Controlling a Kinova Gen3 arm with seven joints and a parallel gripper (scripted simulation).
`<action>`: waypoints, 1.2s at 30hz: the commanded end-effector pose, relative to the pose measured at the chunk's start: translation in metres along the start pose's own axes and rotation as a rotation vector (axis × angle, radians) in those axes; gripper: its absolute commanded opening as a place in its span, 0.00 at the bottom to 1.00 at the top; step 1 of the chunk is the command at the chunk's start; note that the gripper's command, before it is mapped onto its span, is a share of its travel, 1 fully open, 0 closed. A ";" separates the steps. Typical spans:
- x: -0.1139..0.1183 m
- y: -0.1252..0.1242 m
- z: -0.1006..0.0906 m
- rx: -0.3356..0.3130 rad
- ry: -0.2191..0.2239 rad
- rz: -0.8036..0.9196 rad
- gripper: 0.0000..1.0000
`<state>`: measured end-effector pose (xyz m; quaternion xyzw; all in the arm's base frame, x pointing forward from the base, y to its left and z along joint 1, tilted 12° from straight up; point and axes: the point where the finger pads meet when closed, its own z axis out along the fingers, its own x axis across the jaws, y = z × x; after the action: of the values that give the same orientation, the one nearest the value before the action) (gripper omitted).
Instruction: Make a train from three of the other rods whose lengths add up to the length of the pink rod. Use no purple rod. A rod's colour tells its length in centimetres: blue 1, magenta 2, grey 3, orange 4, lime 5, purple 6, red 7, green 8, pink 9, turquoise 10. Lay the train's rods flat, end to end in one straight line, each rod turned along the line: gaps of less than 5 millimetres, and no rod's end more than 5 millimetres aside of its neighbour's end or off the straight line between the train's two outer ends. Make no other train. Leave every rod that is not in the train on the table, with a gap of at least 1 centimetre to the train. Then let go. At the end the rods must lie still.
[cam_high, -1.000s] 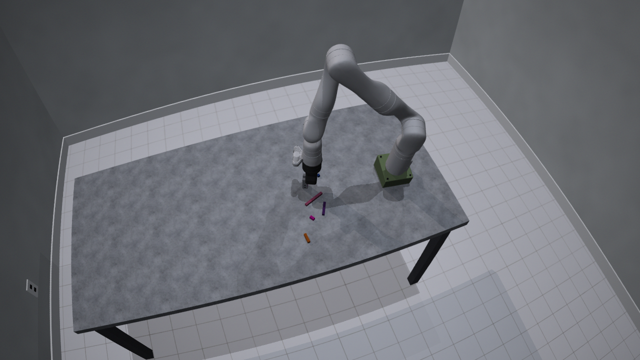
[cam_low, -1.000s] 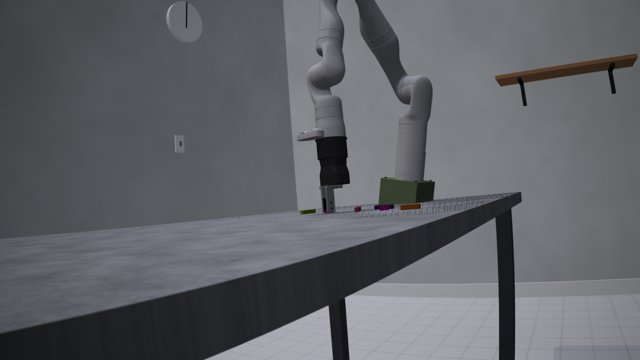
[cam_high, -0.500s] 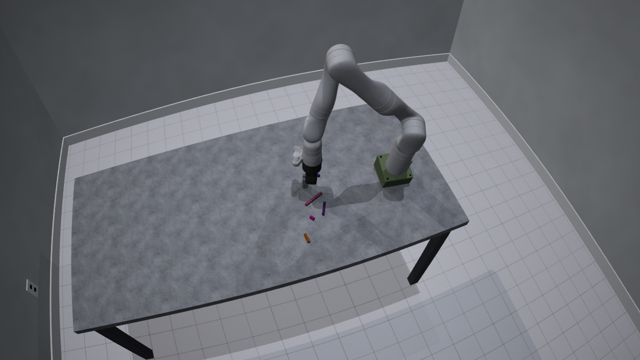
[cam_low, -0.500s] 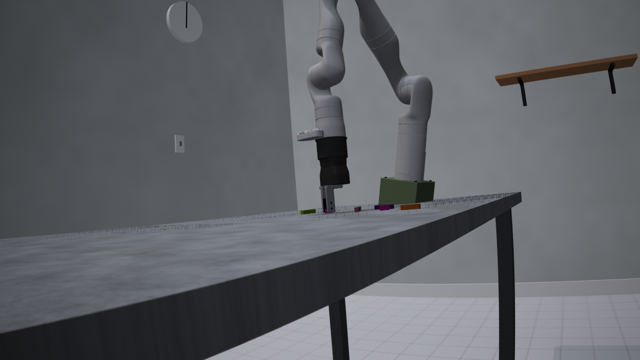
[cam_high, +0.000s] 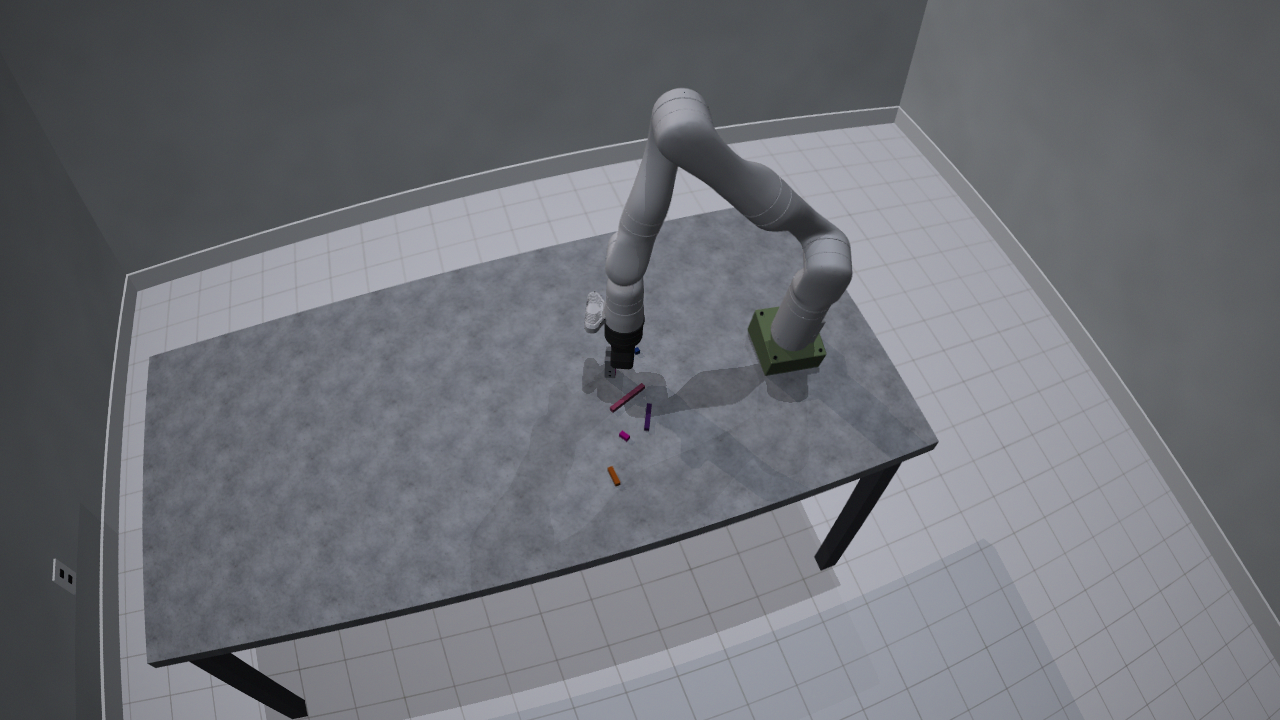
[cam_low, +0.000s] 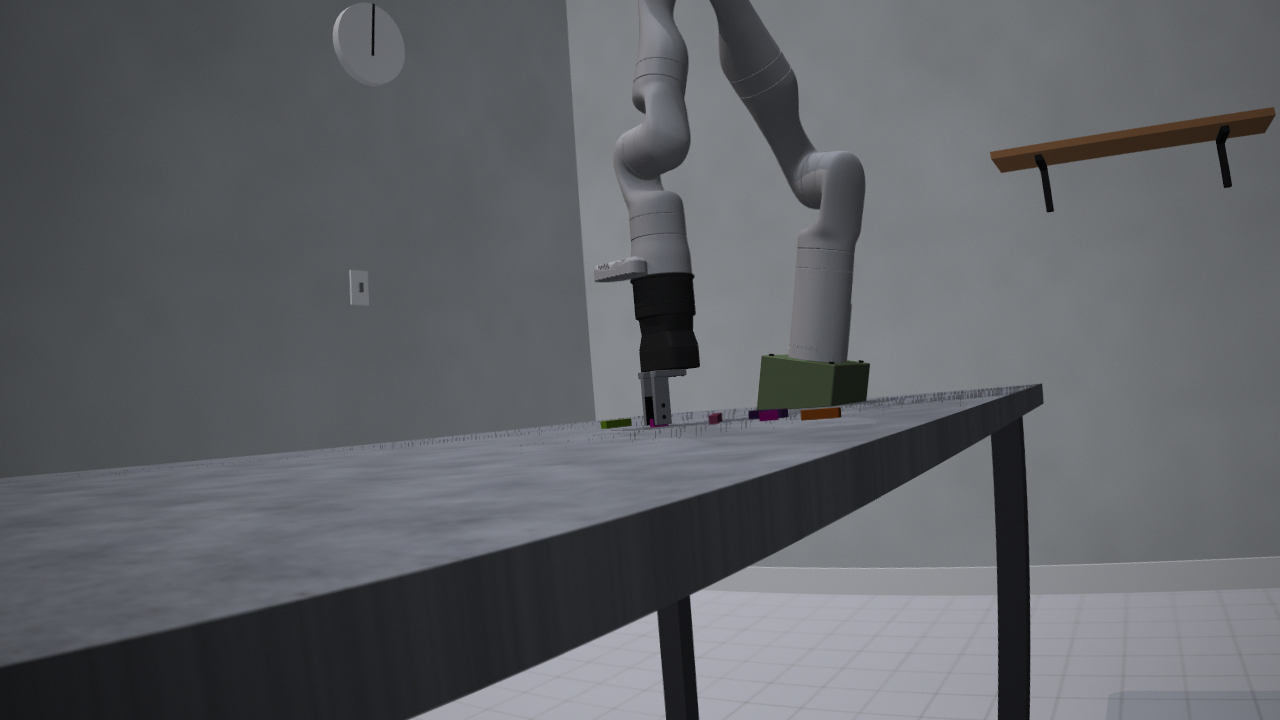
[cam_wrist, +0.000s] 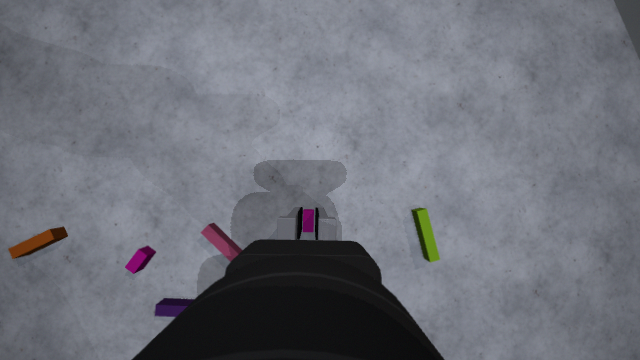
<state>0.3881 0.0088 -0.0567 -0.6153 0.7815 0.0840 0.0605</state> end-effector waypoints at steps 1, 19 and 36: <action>-0.001 -0.001 0.000 0.004 0.000 -0.015 0.42; -0.001 0.000 -0.001 0.001 0.001 -0.015 0.54; -0.001 -0.001 -0.065 0.002 0.003 -0.016 0.54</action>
<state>0.3837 0.0018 -0.0115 -0.6179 0.7793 0.0891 0.0549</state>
